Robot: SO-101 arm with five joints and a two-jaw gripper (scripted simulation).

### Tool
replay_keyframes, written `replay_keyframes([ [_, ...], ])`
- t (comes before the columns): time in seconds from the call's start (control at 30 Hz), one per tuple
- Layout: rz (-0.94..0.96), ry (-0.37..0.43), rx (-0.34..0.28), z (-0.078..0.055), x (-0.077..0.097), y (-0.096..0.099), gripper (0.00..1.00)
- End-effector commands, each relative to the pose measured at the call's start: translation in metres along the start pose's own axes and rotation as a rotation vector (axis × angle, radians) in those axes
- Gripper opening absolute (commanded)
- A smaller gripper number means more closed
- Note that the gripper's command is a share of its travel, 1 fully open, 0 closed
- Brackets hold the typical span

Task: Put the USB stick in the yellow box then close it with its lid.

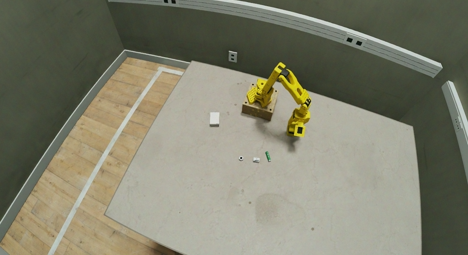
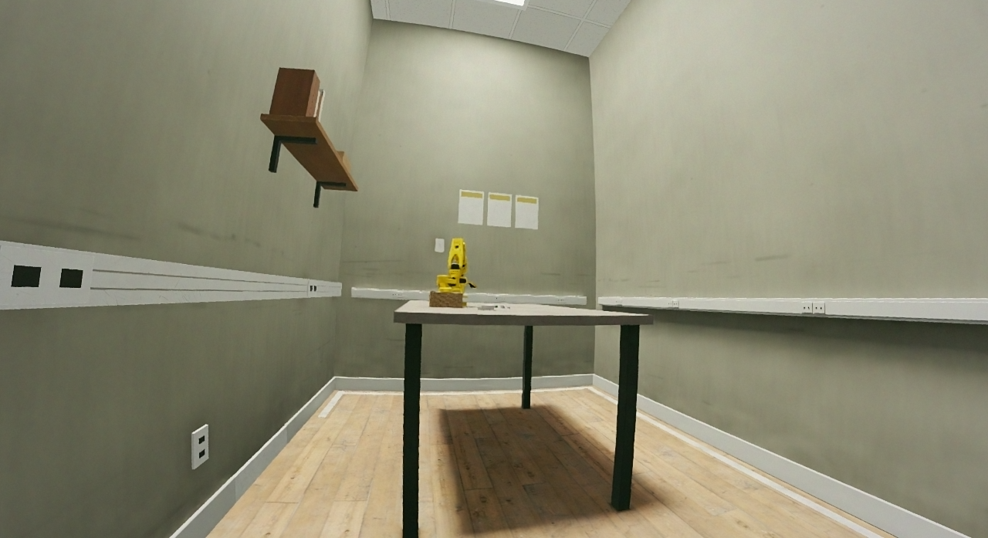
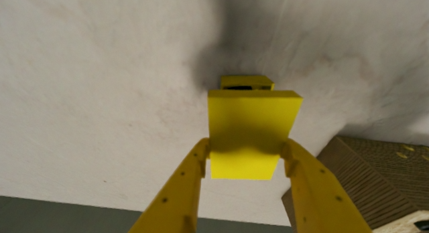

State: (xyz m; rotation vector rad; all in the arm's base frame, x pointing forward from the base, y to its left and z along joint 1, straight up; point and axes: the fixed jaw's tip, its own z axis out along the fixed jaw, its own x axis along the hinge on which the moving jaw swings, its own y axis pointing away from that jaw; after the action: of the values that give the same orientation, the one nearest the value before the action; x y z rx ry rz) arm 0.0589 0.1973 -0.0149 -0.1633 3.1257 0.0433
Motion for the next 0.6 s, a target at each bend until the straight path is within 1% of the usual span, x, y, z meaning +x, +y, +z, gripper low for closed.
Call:
replay_keyframes([
  [0.0,0.01,0.01,0.021,0.0054,0.0007,-0.0049,0.22],
  [0.57,0.01,0.01,0.021,0.0072,0.0012,-0.0051,0.22],
])
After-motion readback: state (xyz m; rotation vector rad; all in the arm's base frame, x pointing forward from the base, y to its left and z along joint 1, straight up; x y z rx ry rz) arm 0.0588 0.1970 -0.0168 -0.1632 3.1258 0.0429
